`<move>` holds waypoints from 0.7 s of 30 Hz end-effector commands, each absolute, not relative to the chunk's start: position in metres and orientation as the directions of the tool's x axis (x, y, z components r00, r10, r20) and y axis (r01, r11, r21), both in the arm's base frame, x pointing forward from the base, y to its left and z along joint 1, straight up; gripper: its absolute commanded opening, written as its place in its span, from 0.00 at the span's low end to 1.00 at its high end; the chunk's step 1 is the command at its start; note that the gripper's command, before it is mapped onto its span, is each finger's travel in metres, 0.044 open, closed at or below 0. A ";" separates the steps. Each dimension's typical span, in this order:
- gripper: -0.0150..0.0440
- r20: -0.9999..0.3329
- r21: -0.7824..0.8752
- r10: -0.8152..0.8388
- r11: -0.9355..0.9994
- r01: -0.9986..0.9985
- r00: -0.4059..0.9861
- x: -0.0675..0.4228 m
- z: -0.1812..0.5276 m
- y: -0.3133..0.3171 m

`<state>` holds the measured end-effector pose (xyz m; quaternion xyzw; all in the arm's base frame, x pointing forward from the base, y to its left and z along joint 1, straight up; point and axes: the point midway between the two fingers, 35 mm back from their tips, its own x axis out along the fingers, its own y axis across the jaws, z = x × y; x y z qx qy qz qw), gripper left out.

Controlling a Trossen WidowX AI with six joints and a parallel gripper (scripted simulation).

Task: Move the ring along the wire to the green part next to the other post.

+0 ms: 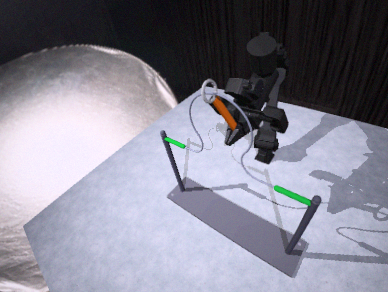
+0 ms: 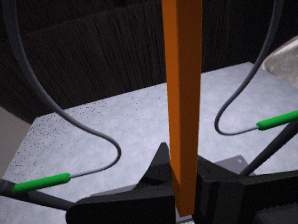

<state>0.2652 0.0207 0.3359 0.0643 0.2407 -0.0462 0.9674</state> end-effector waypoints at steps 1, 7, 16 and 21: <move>0.00 -0.473 0.034 -0.091 0.992 0.122 0.876 0.265 0.333 0.018; 0.00 -0.463 -0.049 -0.132 0.991 0.123 0.876 0.265 0.333 0.014; 0.00 -0.443 -0.172 -0.190 0.977 0.124 0.876 0.265 0.333 0.008; 0.00 -0.428 -0.240 -0.221 0.963 0.125 0.876 0.265 0.334 0.005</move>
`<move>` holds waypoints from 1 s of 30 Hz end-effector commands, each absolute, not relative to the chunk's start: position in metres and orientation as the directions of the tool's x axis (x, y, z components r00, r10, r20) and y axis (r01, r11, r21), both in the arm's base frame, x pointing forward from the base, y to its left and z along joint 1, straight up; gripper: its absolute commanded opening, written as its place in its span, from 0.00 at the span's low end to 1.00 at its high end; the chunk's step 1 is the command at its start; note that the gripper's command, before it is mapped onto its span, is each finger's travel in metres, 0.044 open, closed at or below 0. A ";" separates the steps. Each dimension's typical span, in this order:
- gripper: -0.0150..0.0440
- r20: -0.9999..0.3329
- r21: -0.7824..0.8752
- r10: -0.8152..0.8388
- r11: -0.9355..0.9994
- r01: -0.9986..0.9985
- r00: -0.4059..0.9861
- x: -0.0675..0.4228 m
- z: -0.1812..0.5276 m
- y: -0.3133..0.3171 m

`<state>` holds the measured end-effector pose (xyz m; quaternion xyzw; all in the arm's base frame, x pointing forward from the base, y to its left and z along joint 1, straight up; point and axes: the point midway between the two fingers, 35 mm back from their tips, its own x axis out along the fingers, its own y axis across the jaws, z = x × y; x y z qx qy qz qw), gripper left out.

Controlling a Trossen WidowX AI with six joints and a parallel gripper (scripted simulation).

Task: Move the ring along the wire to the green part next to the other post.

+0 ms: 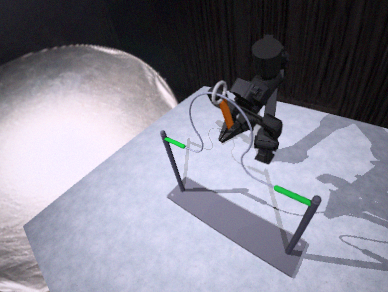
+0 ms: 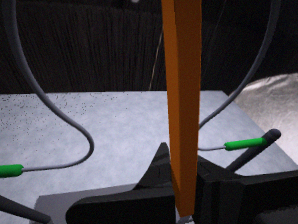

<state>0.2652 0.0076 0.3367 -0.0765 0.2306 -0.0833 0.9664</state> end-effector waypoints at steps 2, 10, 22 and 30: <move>0.00 -0.422 -0.267 -0.233 0.956 0.125 0.876 0.265 0.334 0.004; 0.00 -0.393 -0.371 -0.279 0.920 0.126 0.876 0.265 0.335 -0.001; 0.00 -0.341 -0.519 -0.342 0.845 0.127 0.876 0.265 0.338 -0.008; 0.00 -0.301 -0.610 -0.378 0.782 0.128 0.875 0.265 0.341 -0.012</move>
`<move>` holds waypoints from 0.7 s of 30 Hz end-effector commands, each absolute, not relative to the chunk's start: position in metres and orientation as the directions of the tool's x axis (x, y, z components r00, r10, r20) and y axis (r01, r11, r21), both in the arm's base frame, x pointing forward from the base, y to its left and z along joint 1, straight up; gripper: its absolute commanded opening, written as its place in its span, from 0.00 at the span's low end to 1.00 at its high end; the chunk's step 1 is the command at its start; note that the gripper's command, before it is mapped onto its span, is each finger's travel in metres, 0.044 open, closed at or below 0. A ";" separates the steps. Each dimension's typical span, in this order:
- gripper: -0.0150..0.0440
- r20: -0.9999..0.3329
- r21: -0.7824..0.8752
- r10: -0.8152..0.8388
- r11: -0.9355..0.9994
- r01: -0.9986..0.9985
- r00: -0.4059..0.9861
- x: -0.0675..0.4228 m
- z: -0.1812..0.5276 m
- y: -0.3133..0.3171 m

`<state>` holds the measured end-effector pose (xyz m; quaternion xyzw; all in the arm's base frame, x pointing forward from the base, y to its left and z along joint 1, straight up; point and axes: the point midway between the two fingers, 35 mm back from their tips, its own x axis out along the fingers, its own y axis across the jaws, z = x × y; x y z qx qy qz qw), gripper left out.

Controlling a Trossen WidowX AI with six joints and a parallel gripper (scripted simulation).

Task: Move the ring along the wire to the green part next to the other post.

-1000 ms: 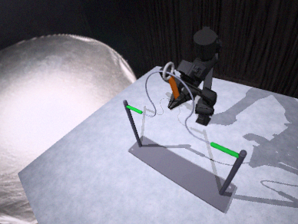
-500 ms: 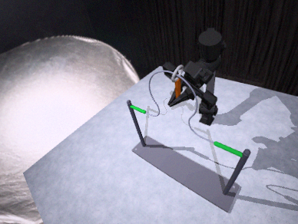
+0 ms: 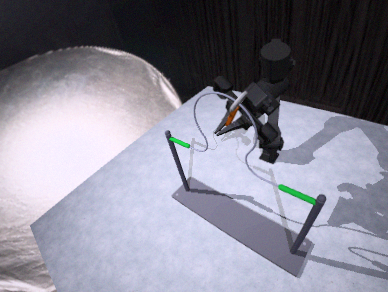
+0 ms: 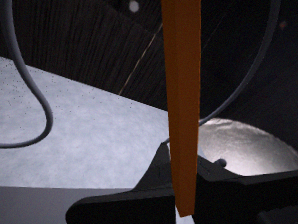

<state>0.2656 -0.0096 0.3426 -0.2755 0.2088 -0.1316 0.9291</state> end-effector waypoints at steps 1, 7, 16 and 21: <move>0.00 -0.296 -0.621 -0.383 0.773 0.128 0.875 0.265 0.341 -0.012; 0.00 -0.263 -0.684 -0.406 0.719 0.128 0.875 0.265 0.343 -0.015; 0.00 -0.211 -0.768 -0.437 0.627 0.128 0.874 0.265 0.347 -0.019; 0.00 -0.180 -0.810 -0.451 0.572 0.128 0.874 0.265 0.350 -0.021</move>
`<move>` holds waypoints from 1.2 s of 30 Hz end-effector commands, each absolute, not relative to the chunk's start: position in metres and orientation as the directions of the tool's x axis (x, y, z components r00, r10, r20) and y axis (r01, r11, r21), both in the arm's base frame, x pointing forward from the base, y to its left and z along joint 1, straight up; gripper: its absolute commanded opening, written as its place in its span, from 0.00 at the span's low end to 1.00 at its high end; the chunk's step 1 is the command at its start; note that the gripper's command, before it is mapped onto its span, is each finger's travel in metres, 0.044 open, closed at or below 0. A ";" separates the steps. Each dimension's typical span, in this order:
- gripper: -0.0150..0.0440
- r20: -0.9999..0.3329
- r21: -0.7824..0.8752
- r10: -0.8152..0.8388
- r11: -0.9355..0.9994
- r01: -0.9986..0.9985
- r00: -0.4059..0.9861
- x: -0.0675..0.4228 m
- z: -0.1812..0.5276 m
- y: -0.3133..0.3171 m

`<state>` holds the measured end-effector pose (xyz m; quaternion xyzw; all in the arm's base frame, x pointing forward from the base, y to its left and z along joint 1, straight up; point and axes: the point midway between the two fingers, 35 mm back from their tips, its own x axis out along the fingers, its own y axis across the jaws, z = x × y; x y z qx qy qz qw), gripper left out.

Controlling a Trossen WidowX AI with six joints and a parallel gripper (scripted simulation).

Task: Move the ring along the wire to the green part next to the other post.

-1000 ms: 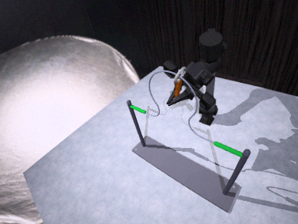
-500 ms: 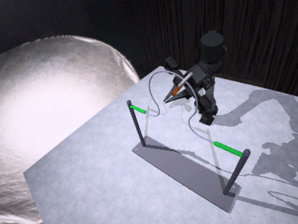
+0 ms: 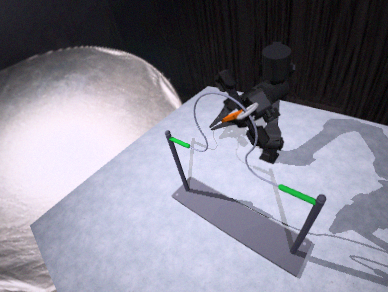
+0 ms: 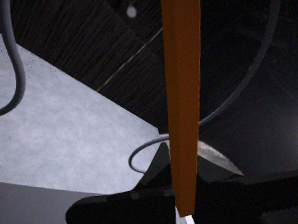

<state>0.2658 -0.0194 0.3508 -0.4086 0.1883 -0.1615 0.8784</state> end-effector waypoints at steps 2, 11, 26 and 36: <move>0.00 -0.168 -0.826 -0.456 0.549 0.128 0.874 0.265 0.351 -0.022; 0.00 -0.110 -0.888 -0.474 0.441 0.127 0.874 0.265 0.355 -0.025; 0.00 -0.018 -0.957 -0.488 0.260 0.126 0.873 0.265 0.363 -0.029; 0.00 0.038 -0.981 -0.487 0.146 0.125 0.872 0.265 0.369 -0.030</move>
